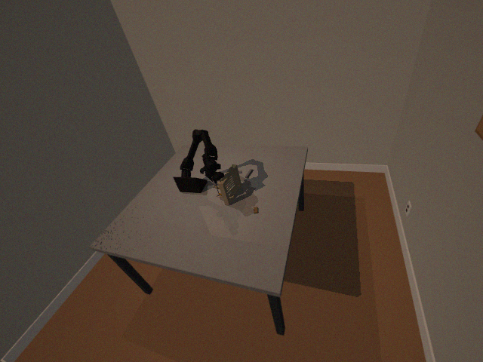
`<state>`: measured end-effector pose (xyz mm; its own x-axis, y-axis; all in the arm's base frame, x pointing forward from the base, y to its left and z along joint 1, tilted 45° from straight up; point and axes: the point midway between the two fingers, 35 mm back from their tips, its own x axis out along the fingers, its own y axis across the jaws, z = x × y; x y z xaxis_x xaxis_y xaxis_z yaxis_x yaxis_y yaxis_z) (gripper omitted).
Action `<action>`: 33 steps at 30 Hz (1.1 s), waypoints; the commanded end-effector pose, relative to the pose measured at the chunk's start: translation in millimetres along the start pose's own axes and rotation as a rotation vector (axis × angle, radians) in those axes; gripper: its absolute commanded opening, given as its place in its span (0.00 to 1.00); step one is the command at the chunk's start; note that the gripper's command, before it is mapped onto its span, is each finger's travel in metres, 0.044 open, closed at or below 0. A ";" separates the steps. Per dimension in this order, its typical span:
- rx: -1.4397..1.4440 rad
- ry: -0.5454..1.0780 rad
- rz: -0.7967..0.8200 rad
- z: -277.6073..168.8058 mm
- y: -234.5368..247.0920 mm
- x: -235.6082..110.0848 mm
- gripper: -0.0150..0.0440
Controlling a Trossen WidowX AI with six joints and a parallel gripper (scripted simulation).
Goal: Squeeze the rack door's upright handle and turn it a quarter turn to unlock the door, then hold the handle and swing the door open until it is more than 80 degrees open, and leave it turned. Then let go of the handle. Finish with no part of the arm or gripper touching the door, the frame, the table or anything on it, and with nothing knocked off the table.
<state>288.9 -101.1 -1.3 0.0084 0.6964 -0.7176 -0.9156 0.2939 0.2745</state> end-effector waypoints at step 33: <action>0.694 -0.003 -0.004 48.2 72.6 -0.1 0.28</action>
<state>244.2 -54.2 42.5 0.0082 0.6970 -0.7170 -0.5062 0.6212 0.5982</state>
